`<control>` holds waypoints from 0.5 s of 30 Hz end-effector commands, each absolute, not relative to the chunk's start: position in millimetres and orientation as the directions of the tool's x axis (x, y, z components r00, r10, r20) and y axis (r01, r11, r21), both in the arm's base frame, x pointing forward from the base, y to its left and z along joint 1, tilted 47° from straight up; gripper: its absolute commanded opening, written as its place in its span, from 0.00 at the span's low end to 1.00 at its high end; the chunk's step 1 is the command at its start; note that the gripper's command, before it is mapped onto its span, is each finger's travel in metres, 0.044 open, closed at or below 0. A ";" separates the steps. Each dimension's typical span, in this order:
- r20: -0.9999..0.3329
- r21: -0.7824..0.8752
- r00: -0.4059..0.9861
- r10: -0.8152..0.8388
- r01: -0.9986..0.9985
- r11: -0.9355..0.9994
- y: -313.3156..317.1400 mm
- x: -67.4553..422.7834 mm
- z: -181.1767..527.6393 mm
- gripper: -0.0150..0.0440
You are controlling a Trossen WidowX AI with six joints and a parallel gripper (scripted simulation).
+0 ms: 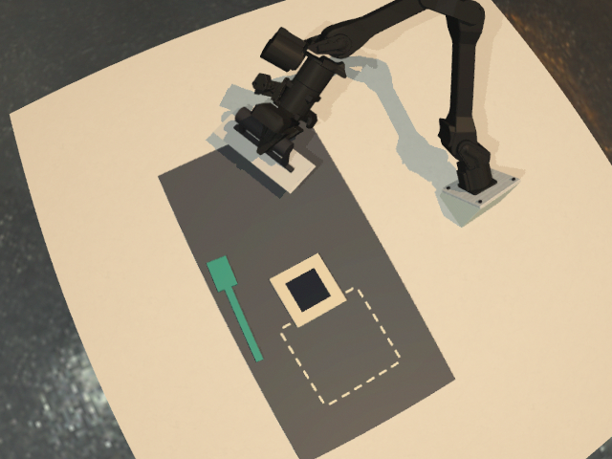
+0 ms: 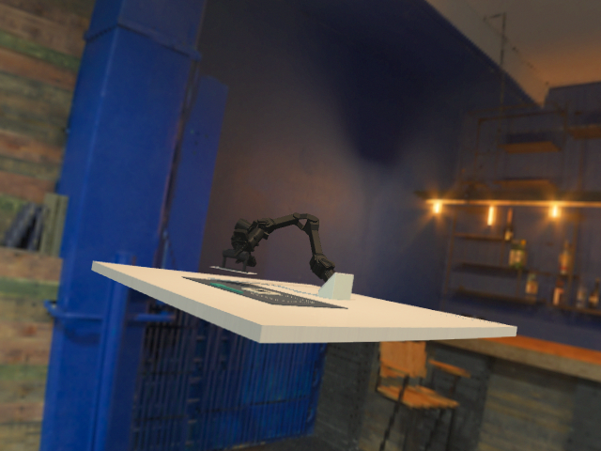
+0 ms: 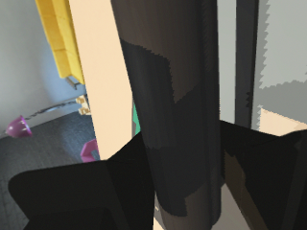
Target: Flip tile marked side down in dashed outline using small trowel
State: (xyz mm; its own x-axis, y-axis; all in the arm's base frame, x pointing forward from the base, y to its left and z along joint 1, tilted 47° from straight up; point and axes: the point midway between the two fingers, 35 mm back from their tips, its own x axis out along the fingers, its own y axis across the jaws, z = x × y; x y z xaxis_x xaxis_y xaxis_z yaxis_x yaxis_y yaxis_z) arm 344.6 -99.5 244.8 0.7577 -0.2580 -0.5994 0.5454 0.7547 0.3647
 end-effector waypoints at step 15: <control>-0.519 0.382 0.782 -0.345 0.573 0.725 -66.4 390.0 199.8 0.25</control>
State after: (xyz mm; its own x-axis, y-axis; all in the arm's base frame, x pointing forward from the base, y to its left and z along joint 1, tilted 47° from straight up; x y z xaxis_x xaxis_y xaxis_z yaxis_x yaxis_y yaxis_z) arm 384.4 -75.1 205.2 0.7723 -0.3401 -0.5366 0.5775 0.7278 0.3699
